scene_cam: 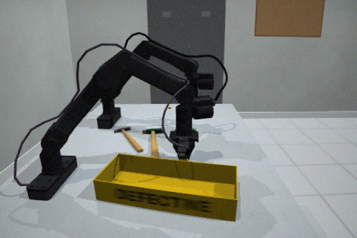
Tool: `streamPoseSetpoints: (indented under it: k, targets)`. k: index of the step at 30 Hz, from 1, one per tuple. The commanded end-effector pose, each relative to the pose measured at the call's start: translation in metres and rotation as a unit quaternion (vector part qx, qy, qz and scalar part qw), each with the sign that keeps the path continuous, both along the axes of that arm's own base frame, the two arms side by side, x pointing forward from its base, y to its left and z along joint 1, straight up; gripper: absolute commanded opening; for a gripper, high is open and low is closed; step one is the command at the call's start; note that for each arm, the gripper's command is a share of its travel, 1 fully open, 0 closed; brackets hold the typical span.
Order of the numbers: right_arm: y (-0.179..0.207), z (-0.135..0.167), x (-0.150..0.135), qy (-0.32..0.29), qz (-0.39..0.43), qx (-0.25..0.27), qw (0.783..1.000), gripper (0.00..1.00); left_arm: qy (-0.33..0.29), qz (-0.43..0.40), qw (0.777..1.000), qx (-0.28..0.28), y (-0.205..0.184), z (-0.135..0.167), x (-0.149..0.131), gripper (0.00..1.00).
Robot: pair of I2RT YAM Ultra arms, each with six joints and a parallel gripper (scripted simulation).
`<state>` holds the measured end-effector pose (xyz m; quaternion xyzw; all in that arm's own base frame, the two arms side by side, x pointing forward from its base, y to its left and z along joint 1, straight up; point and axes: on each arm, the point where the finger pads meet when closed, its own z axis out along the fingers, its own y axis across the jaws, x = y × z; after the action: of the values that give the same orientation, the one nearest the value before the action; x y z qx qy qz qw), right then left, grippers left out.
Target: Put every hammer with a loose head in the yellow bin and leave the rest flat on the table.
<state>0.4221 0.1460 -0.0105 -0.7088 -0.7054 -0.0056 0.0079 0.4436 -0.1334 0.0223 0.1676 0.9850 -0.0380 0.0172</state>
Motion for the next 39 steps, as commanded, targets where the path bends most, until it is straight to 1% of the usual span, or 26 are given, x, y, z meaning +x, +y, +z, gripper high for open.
streamPoseSetpoints:
  k: [1, 9, 15, 17, 20, 24, 26, 28, 30, 32, 34, 36, 39]
  targets:
    - [-0.004, 0.007, 0.003, -0.01, -0.003, -0.007, 1.0, 0.26, -0.073, -0.085, 0.993, -0.039, -0.001, 0.02, 0.017, 1.0]
    - [-0.004, 0.007, 0.003, -0.01, -0.003, -0.007, 1.0, 0.26, -0.105, -0.233, 0.965, -0.06, 0.007, 0.015, 0.005, 1.0]
    - [-0.004, 0.007, 0.003, -0.01, -0.003, -0.007, 1.0, 0.26, -0.127, -0.335, 0.931, -0.075, 0.012, 0.011, -0.002, 1.0]
    - [-0.004, 0.007, 0.003, -0.01, -0.003, -0.007, 1.0, 0.26, -0.127, -0.335, 0.931, -0.075, 0.012, 0.011, -0.002, 1.0]
    - [-0.004, 0.007, 0.003, -0.01, -0.003, -0.007, 1.0, 0.26, -0.139, -0.386, 0.908, -0.082, 0.013, 0.01, -0.004, 1.0]
    - [-0.004, 0.007, 0.003, -0.01, -0.003, -0.007, 1.0, 0.26, -0.156, -0.464, 0.867, -0.094, 0.018, 0.006, -0.01, 1.0]
    - [-0.004, 0.007, 0.003, -0.01, -0.003, -0.007, 1.0, 0.26, -0.153, -0.496, 0.849, -0.104, 0.02, 0.001, -0.016, 1.0]
    - [-0.004, 0.007, 0.003, -0.01, -0.003, -0.007, 1.0, 0.26, -0.164, -0.525, 0.828, -0.106, 0.022, 0.002, -0.015, 1.0]
    - [-0.004, 0.007, 0.003, -0.01, -0.003, -0.007, 1.0, 0.26, -0.164, -0.552, 0.81, -0.114, 0.024, 0.001, -0.02, 1.0]
    - [-0.004, 0.007, 0.003, -0.01, -0.003, -0.007, 1.0, 0.26, -0.169, -0.571, 0.795, -0.117, 0.026, -0.001, -0.019, 1.0]
    - [-0.004, 0.007, 0.003, -0.01, -0.003, -0.007, 1.0, 0.26, -0.169, -0.571, 0.795, -0.117, 0.026, -0.001, -0.019, 1.0]
    - [-0.004, 0.007, 0.003, -0.01, -0.003, -0.007, 1.0, 0.26, -0.173, -0.589, 0.78, -0.12, 0.028, -0.003, -0.02, 1.0]
    - [-0.004, 0.007, 0.003, -0.01, -0.003, -0.007, 1.0, 0.26, -0.174, -0.598, 0.773, -0.122, 0.03, -0.004, -0.02, 1.0]
